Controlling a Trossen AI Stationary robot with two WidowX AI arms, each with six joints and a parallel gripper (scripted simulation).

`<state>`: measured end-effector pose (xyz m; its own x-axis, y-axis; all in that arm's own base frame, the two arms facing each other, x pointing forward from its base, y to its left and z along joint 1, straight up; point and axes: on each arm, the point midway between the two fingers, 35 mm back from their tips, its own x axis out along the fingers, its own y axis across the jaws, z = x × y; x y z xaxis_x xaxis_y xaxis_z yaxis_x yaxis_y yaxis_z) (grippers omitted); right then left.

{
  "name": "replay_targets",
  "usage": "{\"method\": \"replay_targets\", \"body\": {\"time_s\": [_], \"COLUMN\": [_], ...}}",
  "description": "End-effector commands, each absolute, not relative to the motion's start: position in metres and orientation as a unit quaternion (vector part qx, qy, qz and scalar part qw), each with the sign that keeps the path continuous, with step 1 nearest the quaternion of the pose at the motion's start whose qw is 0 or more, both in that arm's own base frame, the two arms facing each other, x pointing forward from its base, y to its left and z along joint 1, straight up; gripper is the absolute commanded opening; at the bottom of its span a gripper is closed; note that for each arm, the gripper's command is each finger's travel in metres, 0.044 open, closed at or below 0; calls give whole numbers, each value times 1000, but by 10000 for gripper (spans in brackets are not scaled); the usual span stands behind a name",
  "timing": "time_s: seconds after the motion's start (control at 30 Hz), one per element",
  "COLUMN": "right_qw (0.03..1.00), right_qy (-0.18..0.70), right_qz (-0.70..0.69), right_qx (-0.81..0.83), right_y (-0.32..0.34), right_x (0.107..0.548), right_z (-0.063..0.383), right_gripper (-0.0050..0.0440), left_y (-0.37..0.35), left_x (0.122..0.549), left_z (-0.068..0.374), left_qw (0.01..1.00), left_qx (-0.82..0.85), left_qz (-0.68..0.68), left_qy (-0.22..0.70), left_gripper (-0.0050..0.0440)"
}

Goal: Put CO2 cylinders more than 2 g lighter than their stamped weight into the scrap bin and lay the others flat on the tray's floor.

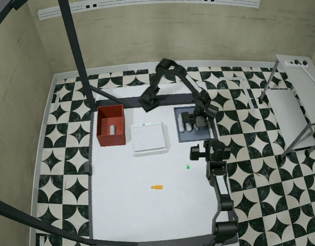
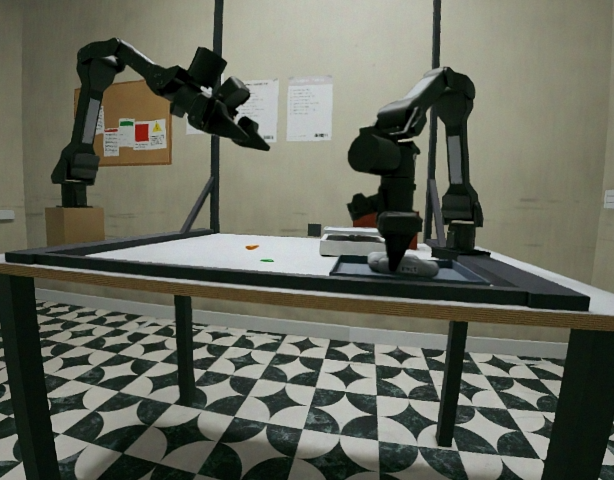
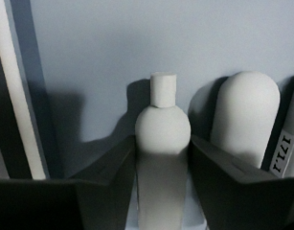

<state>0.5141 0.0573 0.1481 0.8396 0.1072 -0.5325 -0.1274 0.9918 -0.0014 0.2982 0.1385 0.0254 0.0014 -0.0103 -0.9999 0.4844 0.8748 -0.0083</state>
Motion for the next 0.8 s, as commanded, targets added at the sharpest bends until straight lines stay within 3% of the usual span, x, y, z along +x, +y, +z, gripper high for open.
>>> {"method": "replay_targets", "body": {"time_s": [0.0, 0.13, 0.17, 0.4, 0.53, 0.77], "right_qw": [964, 964, 964, 964, 964, 964], "right_qy": [259, 259, 259, 259, 259, 259], "right_qz": [62, 62, 62, 62, 62, 62], "right_qx": [-17, -17, -17, -17, -17, -17], "right_y": [58, 58, 58, 58, 58, 58], "right_x": [516, 516, 516, 516, 516, 516], "right_z": [164, 164, 164, 164, 164, 164], "right_gripper": [440, 440, 440, 440, 440, 440], "left_y": [142, 142, 142, 141, 141, 142], "left_x": [308, 308, 308, 305, 305, 306], "left_z": [38, 38, 38, 36, 36, 75], "left_qw": [699, 699, 699, 697, 697, 703], "left_qx": [186, 186, 186, 183, 183, 188], "left_qz": [-171, -171, -171, -173, -173, -169], "left_qy": [669, 669, 669, 672, 672, 665], "left_gripper": [-50, -50, 24, 192, 192, 360]}}
